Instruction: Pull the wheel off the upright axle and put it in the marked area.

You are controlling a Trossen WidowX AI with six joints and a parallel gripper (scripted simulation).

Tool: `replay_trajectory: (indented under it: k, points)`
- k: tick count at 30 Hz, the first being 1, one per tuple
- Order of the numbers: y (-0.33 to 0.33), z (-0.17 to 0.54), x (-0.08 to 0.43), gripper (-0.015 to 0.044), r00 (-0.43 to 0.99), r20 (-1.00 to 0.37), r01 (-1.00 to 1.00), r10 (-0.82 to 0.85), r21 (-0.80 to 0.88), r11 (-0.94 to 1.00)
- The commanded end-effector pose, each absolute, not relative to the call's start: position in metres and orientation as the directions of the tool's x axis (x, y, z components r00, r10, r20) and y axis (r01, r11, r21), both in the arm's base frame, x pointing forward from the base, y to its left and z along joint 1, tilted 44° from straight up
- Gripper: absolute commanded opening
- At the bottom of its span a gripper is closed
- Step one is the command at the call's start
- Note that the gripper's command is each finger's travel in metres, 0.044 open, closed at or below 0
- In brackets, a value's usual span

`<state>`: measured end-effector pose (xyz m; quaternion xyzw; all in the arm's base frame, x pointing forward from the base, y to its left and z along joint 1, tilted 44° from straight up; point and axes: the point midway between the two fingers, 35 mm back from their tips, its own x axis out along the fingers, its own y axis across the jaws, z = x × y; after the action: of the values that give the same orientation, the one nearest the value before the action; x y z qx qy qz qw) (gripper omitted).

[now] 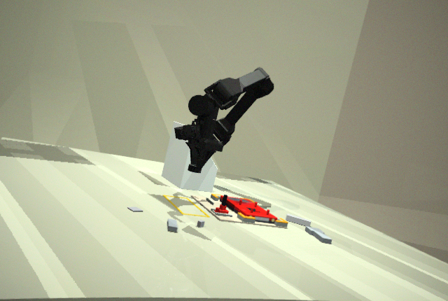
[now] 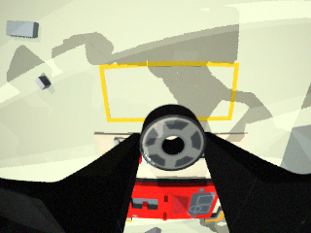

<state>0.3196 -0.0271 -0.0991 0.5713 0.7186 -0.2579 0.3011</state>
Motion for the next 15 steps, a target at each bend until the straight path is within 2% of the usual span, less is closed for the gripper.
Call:
replay_trajectory:
  k: [1,15]
  points:
    - [-0.027,-0.104,0.314,0.0,-0.178,-0.726,0.974,0.664,-0.033,0.225]
    - [0.001,-0.136,0.309,0.0,-0.177,-0.726,0.974,0.665,-0.032,0.225]
